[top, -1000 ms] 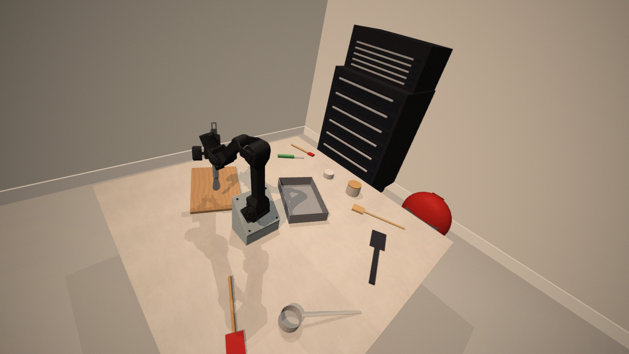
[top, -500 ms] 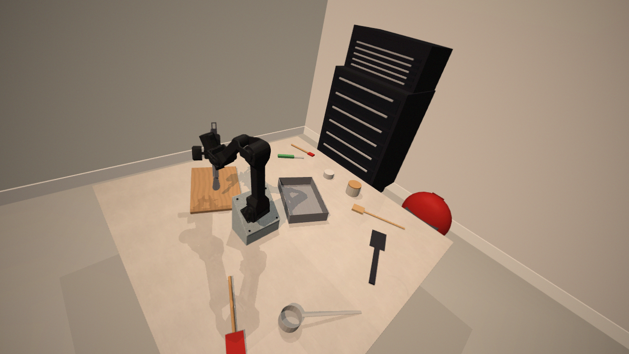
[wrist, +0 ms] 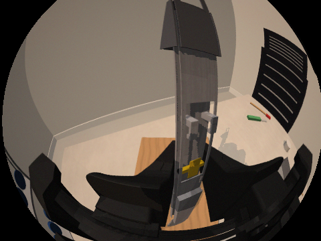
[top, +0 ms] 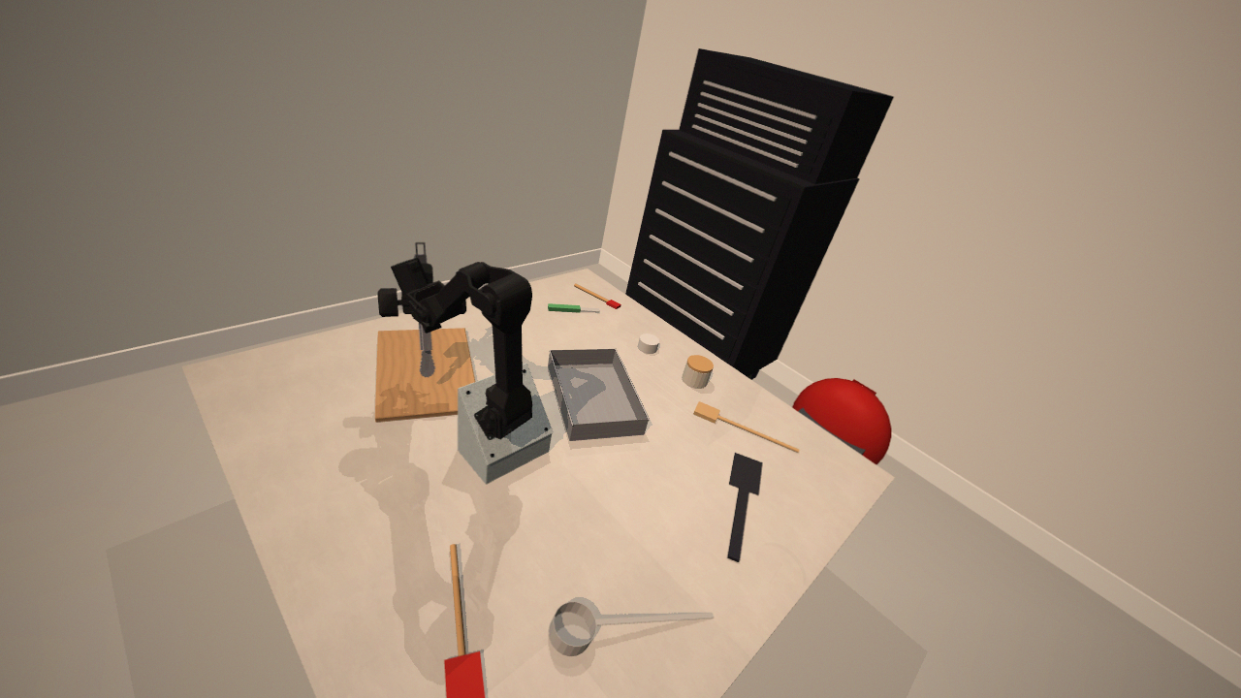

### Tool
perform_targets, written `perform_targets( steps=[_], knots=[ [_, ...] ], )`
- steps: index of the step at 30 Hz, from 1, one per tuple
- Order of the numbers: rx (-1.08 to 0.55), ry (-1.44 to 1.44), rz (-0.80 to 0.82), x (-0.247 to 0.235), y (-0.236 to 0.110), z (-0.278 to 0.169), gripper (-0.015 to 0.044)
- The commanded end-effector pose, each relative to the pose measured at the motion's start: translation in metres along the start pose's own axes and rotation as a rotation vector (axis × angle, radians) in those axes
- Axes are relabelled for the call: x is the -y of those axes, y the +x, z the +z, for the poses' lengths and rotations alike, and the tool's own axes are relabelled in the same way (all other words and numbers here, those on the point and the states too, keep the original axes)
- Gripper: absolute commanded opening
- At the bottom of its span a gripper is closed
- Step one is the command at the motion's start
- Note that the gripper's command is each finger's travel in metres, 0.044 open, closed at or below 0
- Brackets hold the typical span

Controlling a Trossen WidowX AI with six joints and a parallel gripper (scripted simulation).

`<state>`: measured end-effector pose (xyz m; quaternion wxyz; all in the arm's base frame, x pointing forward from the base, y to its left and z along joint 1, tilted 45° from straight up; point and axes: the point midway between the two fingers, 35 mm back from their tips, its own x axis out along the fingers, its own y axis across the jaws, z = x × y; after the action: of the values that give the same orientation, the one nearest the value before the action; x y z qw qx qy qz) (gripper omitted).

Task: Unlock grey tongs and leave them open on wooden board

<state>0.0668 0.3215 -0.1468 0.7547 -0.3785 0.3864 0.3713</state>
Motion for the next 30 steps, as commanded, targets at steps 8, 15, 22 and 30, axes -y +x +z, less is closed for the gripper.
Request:
perform_targets(
  steps=[8, 15, 22, 30],
  knots=[
    [-0.14, -0.02, 0.0, -0.007, 0.022, 0.0, -0.015],
    [-0.237, -0.031, 0.0, -0.009, 0.034, -0.004, -0.015],
    [-0.335, -0.038, 0.0, -0.011, 0.043, -0.007, -0.015],
    [-0.447, -0.043, 0.0, -0.011, 0.051, -0.012, -0.015]
  ],
)
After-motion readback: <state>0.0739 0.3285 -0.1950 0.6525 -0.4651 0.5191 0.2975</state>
